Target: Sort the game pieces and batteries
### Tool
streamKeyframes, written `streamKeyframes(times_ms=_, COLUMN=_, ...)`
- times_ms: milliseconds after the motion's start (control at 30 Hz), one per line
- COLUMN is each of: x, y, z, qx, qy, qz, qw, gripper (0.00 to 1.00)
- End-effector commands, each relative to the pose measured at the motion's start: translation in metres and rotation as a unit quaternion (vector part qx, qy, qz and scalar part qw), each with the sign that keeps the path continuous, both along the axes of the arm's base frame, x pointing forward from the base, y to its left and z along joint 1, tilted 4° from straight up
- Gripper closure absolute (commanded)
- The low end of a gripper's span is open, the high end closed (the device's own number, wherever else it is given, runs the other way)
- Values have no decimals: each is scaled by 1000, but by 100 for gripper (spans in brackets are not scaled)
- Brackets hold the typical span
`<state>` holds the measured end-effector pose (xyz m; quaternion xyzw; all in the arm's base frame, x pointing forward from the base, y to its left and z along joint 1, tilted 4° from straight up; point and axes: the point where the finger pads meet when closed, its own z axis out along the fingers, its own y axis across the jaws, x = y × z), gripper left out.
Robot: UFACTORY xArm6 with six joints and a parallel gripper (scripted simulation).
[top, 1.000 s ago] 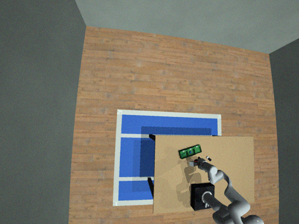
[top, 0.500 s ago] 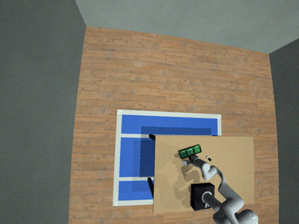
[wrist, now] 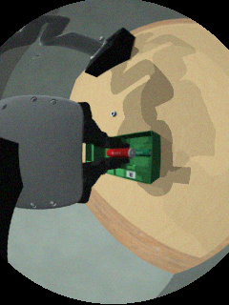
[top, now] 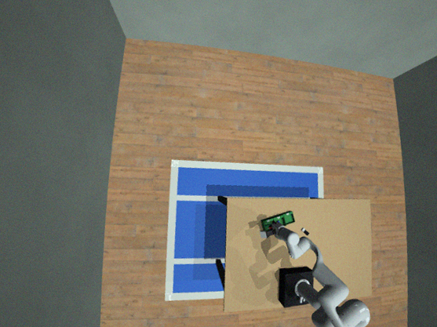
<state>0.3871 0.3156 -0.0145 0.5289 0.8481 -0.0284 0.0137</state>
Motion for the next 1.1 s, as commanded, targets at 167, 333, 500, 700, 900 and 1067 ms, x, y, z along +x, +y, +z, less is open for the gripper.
streamKeyframes(times_ms=167, x=1, y=0, z=2, qx=1, qy=-2, qz=0, qw=1000, gripper=100)
streamKeyframes(times_ms=333, x=1, y=0, z=0, qx=1, qy=-2, qz=0, qw=1000, gripper=100)
streamKeyframes(times_ms=500, x=1, y=-1, z=-10, qx=1, qy=-2, qz=0, qw=1000, gripper=100)
streamKeyframes(times_ms=700, x=1, y=-1, z=-22, qx=1, qy=-2, qz=0, qw=1000, gripper=100)
streamKeyframes(times_ms=900, x=1, y=-2, z=-30, qx=1, qy=-2, qz=0, qw=1000, gripper=100)
streamKeyframes(times_ms=1067, x=1, y=-2, z=-35, qx=1, qy=-2, qz=0, qw=1000, gripper=100)
